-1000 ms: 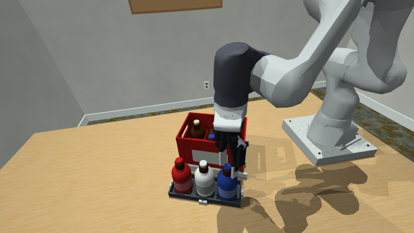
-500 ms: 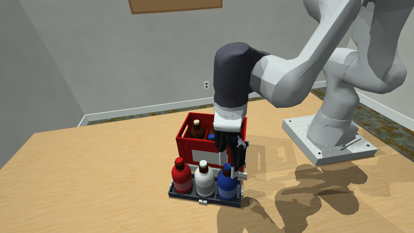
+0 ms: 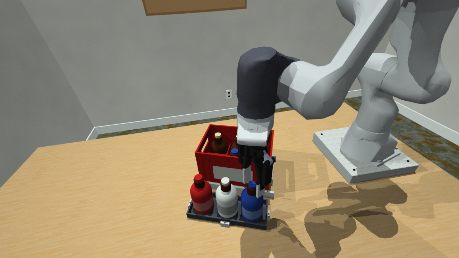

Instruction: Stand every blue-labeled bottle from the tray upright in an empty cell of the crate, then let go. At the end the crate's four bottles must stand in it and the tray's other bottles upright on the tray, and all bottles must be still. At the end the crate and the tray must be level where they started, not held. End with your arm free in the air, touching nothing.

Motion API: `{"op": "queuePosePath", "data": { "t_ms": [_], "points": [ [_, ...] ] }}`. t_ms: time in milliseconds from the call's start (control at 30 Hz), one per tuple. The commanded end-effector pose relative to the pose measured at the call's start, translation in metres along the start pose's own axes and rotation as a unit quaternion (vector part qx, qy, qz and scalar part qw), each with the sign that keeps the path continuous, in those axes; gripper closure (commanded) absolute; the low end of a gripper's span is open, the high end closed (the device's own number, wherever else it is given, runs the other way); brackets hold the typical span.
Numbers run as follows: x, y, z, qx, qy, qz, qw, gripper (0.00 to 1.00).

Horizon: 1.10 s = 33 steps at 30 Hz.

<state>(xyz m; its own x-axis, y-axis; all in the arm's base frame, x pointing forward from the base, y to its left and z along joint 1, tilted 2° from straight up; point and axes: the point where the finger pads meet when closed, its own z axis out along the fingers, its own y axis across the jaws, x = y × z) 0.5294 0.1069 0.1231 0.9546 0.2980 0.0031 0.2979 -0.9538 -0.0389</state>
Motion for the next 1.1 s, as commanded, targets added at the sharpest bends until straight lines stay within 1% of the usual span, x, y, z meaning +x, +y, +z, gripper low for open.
{"op": "queuePosePath", "data": {
  "t_ms": [0, 200, 233, 1067],
  "points": [
    [-0.0005, -0.0016, 0.0017, -0.001, -0.001, -0.001, 1.000, 0.62],
    [-0.0005, -0.0016, 0.0017, -0.001, -0.001, -0.001, 1.000, 0.62],
    [-0.0005, -0.0016, 0.0017, -0.001, -0.001, -0.001, 1.000, 1.00],
    [-0.0005, -0.0016, 0.0017, -0.001, -0.001, -0.001, 1.000, 1.00]
  ]
}}
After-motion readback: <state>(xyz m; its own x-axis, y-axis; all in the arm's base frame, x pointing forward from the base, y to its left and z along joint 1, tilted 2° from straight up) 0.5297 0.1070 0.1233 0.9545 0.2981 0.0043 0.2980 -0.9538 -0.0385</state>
